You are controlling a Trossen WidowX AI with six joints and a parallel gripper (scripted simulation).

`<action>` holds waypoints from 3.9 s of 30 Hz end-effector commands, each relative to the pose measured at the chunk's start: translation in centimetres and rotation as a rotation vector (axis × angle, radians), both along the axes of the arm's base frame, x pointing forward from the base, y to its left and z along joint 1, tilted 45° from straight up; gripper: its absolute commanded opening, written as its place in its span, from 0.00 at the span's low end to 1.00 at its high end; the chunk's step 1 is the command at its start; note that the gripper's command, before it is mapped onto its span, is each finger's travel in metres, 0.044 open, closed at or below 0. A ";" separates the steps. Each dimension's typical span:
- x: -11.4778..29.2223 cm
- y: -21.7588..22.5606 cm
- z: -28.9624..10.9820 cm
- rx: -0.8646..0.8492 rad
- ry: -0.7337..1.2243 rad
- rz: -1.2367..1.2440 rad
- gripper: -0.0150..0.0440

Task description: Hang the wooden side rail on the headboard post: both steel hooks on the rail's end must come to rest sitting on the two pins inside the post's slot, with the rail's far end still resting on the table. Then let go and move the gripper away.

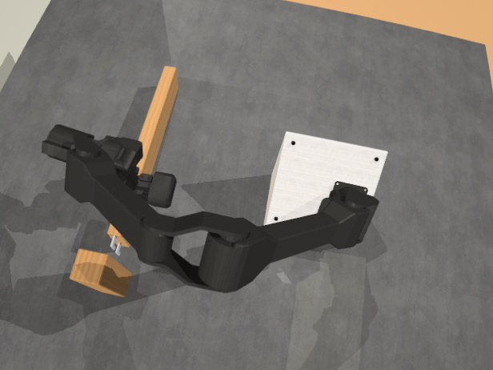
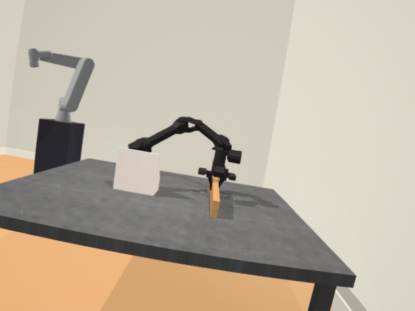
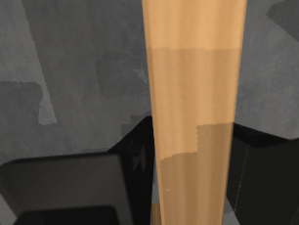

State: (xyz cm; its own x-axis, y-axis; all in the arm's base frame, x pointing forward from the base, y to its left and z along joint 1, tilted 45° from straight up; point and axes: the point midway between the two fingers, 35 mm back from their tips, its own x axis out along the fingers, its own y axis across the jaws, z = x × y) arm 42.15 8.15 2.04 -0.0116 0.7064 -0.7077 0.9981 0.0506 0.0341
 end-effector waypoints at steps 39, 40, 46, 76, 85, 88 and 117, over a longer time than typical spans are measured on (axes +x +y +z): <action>0.1 0.2 0.6 0.001 -0.006 -0.007 0.25; 0.1 0.2 0.6 0.001 -0.006 -0.007 0.25; 0.1 0.2 0.7 0.001 -0.006 -0.007 0.25; 0.1 0.4 1.0 0.001 -0.006 -0.007 0.25; 0.1 0.5 1.0 0.002 -0.006 -0.007 0.25; 0.1 0.5 1.0 0.002 -0.006 -0.007 0.25; 0.1 0.8 1.2 0.002 -0.006 -0.007 0.25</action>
